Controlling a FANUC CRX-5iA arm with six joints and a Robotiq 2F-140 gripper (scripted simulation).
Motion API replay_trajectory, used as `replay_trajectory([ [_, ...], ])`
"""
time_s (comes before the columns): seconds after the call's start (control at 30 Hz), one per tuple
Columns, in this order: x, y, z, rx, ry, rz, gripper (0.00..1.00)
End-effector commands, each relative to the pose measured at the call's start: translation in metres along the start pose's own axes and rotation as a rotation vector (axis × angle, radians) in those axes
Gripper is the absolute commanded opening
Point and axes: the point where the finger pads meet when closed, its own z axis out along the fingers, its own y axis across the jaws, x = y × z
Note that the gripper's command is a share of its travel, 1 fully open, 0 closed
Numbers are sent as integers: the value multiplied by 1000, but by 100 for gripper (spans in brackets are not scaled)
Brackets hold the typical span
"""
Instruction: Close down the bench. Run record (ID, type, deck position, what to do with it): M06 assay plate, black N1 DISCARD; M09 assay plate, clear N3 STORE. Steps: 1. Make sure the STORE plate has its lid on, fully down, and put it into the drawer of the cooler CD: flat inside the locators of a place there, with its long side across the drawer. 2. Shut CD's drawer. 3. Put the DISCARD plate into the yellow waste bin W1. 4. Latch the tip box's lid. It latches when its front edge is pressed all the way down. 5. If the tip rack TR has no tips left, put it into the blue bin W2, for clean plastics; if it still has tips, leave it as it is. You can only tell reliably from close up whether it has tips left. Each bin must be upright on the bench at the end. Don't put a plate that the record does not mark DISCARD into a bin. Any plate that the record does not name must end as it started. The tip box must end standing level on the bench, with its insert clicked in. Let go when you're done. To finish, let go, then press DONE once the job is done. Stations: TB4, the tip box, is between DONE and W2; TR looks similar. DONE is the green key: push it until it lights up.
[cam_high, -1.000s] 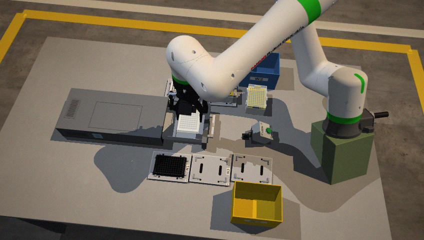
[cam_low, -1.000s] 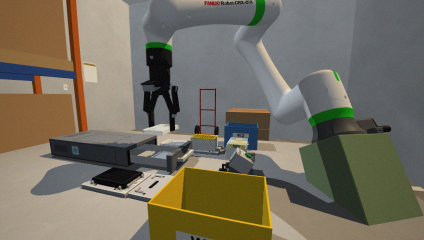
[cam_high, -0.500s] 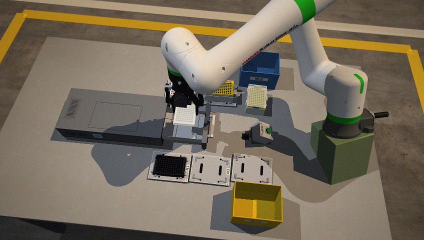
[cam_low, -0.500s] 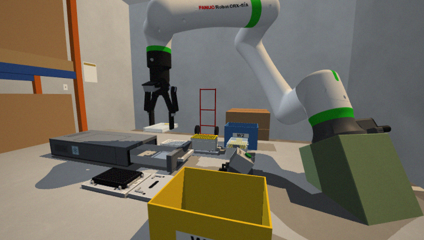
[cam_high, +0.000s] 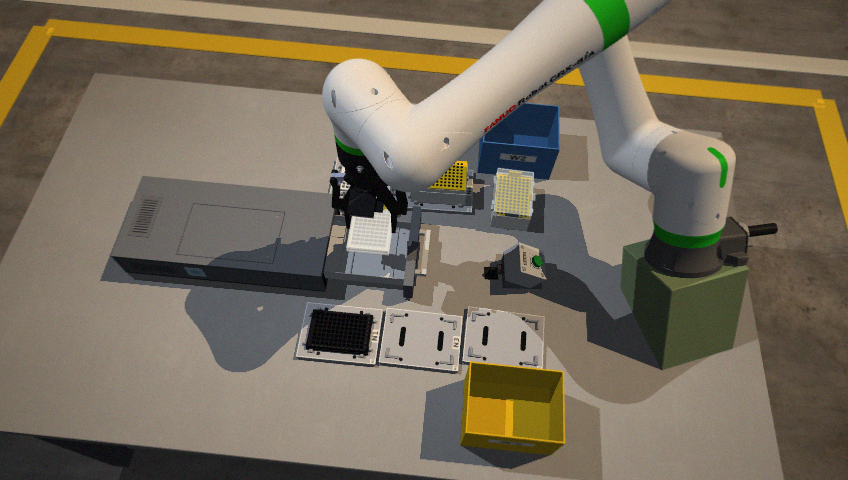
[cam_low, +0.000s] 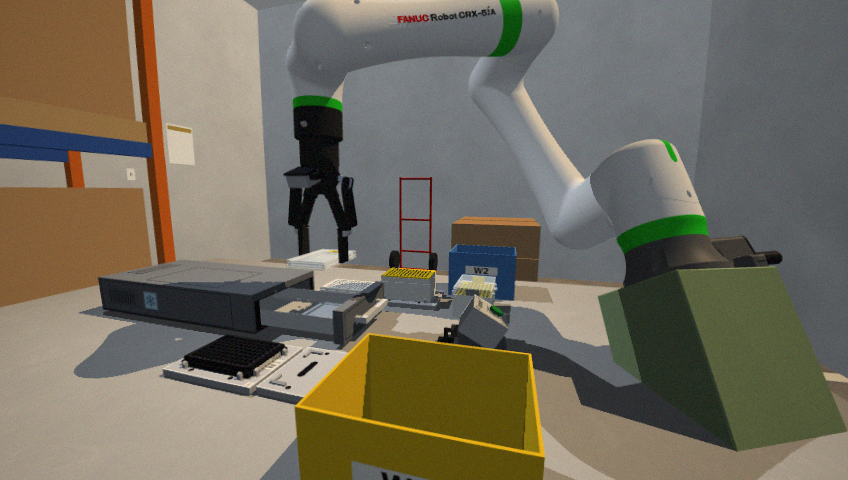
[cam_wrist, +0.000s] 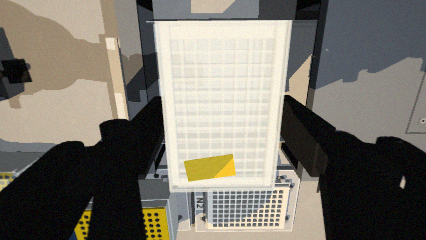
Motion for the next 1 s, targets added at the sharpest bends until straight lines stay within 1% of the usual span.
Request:
replay_trajectory([
  [0.0, 0, 1, 0, -2, 0, 0, 10],
  [0.97, 1, 1, 36, -2, 0, 0, 10],
])
